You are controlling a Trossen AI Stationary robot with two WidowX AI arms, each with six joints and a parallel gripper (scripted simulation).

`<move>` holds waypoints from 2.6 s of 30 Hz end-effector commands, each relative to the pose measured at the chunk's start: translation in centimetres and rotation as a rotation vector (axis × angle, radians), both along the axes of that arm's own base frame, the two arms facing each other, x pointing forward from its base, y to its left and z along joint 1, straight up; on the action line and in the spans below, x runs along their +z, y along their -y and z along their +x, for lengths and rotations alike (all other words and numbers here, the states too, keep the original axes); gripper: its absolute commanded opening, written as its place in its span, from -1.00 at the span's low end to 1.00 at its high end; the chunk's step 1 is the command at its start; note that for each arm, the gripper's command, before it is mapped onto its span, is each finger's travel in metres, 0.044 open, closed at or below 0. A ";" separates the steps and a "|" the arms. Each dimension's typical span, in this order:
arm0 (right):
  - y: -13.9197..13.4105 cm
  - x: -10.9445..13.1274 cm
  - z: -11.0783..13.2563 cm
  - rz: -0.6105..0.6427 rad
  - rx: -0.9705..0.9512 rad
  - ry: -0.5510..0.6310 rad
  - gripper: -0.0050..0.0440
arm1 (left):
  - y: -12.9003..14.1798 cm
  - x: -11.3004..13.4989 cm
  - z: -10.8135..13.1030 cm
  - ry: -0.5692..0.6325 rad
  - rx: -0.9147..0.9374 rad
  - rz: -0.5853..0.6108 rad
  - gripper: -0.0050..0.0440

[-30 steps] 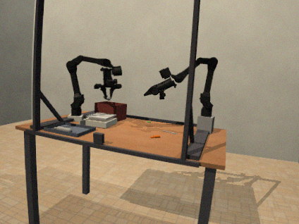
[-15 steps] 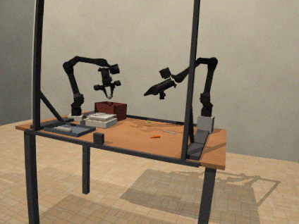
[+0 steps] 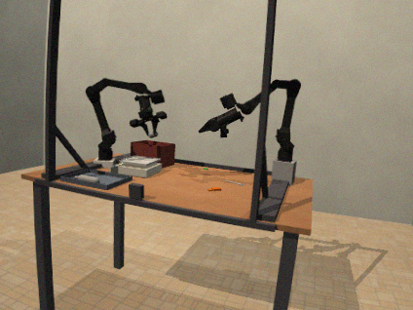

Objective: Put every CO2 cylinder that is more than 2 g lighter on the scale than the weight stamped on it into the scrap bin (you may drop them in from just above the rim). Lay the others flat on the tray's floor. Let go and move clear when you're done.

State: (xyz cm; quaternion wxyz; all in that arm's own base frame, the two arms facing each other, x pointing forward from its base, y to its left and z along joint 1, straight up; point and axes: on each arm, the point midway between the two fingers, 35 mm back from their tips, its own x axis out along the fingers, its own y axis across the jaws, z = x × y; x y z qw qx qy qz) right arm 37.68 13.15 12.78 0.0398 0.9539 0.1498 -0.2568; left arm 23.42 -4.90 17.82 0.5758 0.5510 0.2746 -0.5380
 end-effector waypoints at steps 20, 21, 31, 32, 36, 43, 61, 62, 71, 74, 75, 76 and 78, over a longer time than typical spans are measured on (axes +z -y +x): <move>0.0 0.8 0.2 0.006 0.001 0.021 1.00 | 1.1 0.3 6.3 0.038 0.001 0.021 -1.00; 0.0 0.8 0.2 0.006 0.001 0.021 1.00 | 1.2 0.0 7.1 0.039 0.000 0.020 -1.00; 0.0 0.8 0.2 0.006 0.001 0.021 1.00 | 2.5 -1.9 11.7 0.044 -0.007 -0.005 -1.00; 0.0 0.8 0.2 0.006 0.001 0.021 1.00 | 2.6 -2.0 12.0 0.045 -0.007 -0.007 -1.00; 0.0 0.8 0.2 0.006 0.001 0.021 1.00 | 2.6 -2.3 12.3 0.042 -0.007 -0.006 -1.00; 0.0 0.8 0.2 0.006 0.001 0.021 1.00 | 2.6 -2.3 12.3 0.043 -0.005 -0.005 -1.00; -1.5 0.2 5.0 0.008 0.002 0.026 1.00 | 2.5 -2.1 12.3 0.042 -0.007 -0.002 -1.00; -1.5 0.2 5.1 0.008 0.002 0.027 1.00 | 2.5 -2.1 12.3 0.042 -0.007 -0.002 -1.00; -1.6 0.1 5.2 0.007 0.002 0.024 1.00 | 2.5 -2.1 12.3 0.042 -0.007 -0.002 -1.00; -1.6 0.1 5.2 0.007 0.002 0.024 1.00 | 2.5 -2.1 12.3 0.042 -0.007 -0.002 -1.00; -1.6 0.3 5.1 0.009 0.002 0.029 1.00 | 2.5 -2.1 12.3 0.042 -0.007 -0.002 -1.00; -1.6 0.3 5.1 0.009 0.002 0.030 1.00 | 2.5 -2.1 12.3 0.042 -0.007 -0.002 -1.00; -1.5 0.1 4.8 0.007 0.001 0.023 1.00 | 2.5 -2.1 12.3 0.042 -0.007 -0.002 -1.00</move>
